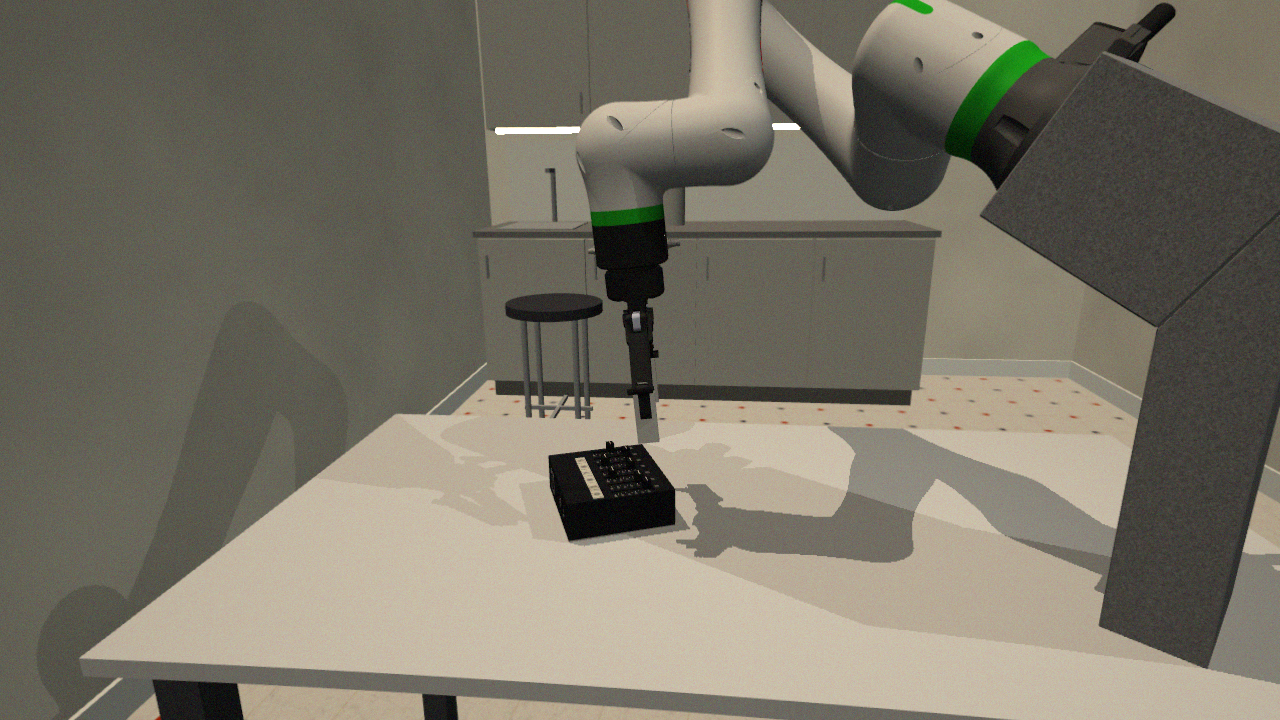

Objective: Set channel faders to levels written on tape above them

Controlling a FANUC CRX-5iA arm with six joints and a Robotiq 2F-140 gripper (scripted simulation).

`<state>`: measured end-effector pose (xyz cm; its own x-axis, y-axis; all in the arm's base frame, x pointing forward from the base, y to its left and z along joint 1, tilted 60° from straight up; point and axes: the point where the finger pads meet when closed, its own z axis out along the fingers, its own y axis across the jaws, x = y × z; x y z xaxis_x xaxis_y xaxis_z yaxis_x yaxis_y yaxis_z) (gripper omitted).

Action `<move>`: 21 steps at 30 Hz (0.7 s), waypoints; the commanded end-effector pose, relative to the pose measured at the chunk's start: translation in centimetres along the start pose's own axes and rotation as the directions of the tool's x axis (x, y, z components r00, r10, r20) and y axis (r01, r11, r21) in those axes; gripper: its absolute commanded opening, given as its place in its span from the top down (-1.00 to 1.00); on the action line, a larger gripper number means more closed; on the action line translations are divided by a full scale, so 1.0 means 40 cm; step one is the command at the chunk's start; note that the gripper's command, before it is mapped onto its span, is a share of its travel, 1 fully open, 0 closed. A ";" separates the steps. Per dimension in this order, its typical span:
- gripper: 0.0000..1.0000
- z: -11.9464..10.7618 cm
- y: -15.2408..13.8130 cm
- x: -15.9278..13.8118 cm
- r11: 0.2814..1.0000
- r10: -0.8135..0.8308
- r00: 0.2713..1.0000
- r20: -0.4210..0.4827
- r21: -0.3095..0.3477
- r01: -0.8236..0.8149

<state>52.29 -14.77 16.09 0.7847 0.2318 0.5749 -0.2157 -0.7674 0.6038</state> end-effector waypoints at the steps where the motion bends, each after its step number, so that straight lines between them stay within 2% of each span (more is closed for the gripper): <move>1: -1.00 0.000 0.000 0.000 1.000 0.000 1.000 0.000 0.000 0.000; 13: -1.00 -0.002 0.000 0.002 1.000 0.001 1.000 -0.001 0.000 -0.001; 15: -1.00 -0.030 0.002 0.031 1.000 0.017 1.000 -0.022 0.000 -0.017; 17: -1.00 -0.088 0.004 0.084 0.999 0.049 0.997 -0.060 0.005 -0.049; 19: -1.00 -0.088 0.004 0.084 0.999 0.049 0.997 -0.060 0.005 -0.049; 21: -1.00 -0.136 0.006 0.122 0.997 0.076 0.993 -0.087 0.013 -0.076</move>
<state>52.91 -12.50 19.40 0.7412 0.2302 0.6305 -0.2457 -0.7812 0.5740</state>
